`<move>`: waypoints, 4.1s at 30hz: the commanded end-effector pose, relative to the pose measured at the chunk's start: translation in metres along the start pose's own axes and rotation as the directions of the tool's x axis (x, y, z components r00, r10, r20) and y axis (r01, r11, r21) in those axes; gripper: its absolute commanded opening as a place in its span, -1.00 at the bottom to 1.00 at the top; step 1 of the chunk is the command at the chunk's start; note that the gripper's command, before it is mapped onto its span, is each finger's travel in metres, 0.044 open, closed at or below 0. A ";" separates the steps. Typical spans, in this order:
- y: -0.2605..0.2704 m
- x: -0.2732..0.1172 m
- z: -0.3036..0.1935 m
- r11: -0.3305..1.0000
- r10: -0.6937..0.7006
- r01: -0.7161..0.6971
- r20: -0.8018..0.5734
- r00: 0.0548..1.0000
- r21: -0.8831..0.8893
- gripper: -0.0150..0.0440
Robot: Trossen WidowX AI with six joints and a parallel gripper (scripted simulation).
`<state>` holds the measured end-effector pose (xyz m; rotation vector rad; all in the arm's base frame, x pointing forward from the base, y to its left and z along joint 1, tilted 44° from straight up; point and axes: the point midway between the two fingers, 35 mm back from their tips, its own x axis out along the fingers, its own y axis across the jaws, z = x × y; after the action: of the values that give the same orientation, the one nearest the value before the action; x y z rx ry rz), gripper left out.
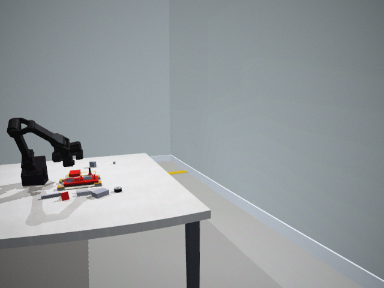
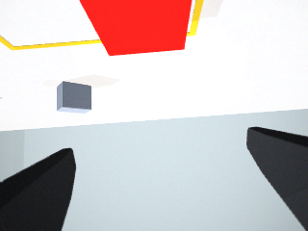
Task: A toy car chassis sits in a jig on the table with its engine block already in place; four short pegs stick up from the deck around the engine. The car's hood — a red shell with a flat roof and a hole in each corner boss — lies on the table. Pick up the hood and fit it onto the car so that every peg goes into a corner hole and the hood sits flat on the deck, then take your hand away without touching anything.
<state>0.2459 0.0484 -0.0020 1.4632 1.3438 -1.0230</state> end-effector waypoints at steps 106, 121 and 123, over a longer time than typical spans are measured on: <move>0.005 0.094 0.001 -0.993 -0.050 -0.114 0.858 0.512 0.011 1.00; 0.004 0.099 0.010 -0.993 -0.049 -0.114 0.858 0.511 0.011 1.00; 0.004 0.099 0.011 -0.993 -0.049 -0.114 0.858 0.511 0.011 1.00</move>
<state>0.2593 0.0690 -0.0981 -1.7338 1.7474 0.7939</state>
